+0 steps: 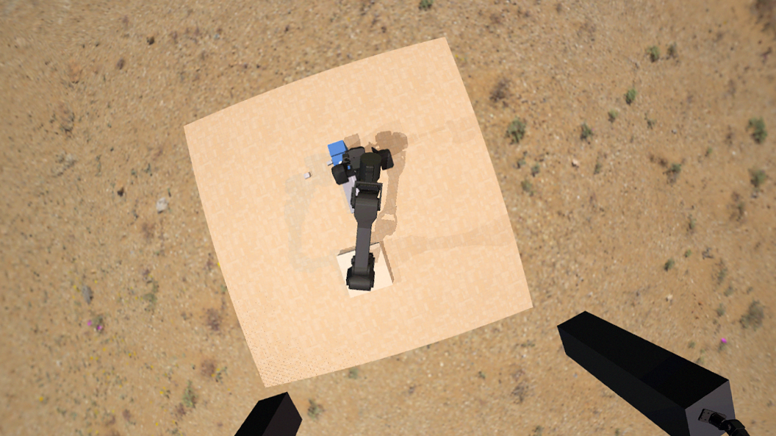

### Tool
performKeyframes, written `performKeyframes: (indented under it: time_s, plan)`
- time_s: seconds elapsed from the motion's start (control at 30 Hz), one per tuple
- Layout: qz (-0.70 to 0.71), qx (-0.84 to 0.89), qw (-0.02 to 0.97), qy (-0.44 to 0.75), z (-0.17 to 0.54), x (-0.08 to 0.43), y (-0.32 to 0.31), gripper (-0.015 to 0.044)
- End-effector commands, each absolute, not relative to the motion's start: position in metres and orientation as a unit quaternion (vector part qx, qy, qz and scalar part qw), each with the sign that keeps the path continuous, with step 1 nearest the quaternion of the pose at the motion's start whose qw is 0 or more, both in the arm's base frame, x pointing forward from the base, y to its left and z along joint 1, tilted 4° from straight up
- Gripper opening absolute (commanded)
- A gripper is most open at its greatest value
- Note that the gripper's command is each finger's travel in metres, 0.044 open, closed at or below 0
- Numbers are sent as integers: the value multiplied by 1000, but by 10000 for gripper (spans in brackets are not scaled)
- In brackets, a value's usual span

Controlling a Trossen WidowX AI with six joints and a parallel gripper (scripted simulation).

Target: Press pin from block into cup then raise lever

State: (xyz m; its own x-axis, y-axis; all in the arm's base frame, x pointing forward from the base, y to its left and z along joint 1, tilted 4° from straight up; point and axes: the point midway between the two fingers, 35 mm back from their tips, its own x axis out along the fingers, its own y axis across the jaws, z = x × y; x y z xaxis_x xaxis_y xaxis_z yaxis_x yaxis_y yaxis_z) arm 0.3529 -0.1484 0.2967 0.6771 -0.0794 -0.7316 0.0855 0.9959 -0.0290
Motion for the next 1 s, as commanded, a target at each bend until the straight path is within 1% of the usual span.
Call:
performKeyframes:
  time_s: [0.0,0.23,0.77,0.87,0.97]
  plan:
    - [-47,8,913,405,286,358,-150,440]
    - [-47,8,913,405,281,362,-150,440]
    - [-47,8,913,405,281,362,-150,20]
    - [-47,8,913,405,281,362,-150,0]
    - [-47,8,913,405,281,362,-150,0]
